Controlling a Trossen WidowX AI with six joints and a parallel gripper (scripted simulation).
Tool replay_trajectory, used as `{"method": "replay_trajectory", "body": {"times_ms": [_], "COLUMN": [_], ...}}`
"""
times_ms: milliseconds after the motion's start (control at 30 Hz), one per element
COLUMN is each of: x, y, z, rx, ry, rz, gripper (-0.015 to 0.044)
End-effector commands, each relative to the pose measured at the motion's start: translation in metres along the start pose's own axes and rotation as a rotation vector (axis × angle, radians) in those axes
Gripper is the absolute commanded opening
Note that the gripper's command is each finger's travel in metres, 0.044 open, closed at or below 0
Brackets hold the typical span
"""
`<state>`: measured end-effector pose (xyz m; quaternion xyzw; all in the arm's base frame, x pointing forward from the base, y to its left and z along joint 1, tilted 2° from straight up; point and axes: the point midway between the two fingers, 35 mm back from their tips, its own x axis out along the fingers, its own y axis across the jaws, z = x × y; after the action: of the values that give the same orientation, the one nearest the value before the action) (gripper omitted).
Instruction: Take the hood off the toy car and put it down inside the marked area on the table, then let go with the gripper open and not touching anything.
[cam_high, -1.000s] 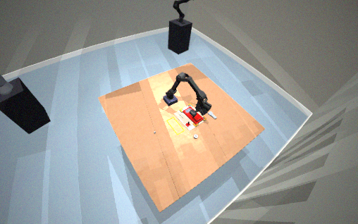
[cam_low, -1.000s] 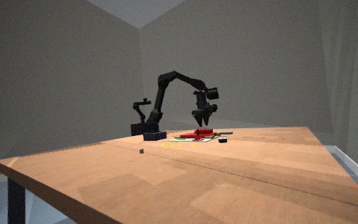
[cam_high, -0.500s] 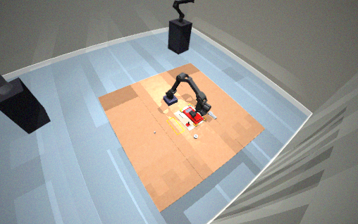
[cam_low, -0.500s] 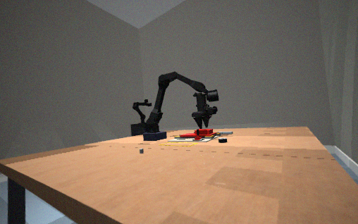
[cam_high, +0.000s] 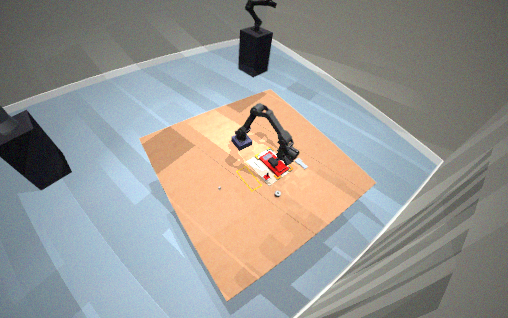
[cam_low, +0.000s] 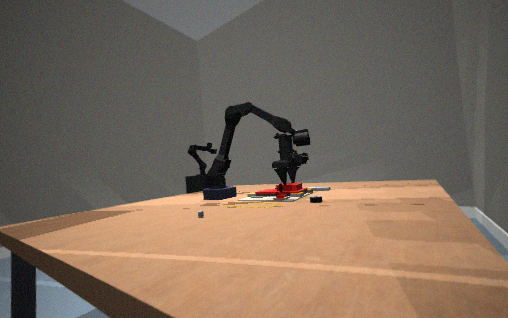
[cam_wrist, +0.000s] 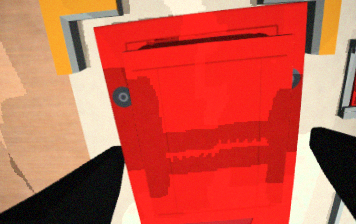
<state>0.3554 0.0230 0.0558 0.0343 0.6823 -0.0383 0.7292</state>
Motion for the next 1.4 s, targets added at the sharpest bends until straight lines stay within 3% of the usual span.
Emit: {"method": "replay_trajectory", "body": {"times_ms": [0,1033,1133,1367], "x": [0.003,0.018,0.016,0.016], "y": [0.001,0.001,0.0,0.0], "z": [-0.001,-0.001,0.0,0.0], "rx": [0.003,0.003,0.0,0.0], "ry": [0.004,0.004,0.0,0.0], "rz": [0.003,0.003,0.0,0.0], "gripper": [0.044,0.044,0.0361,0.0315]}}
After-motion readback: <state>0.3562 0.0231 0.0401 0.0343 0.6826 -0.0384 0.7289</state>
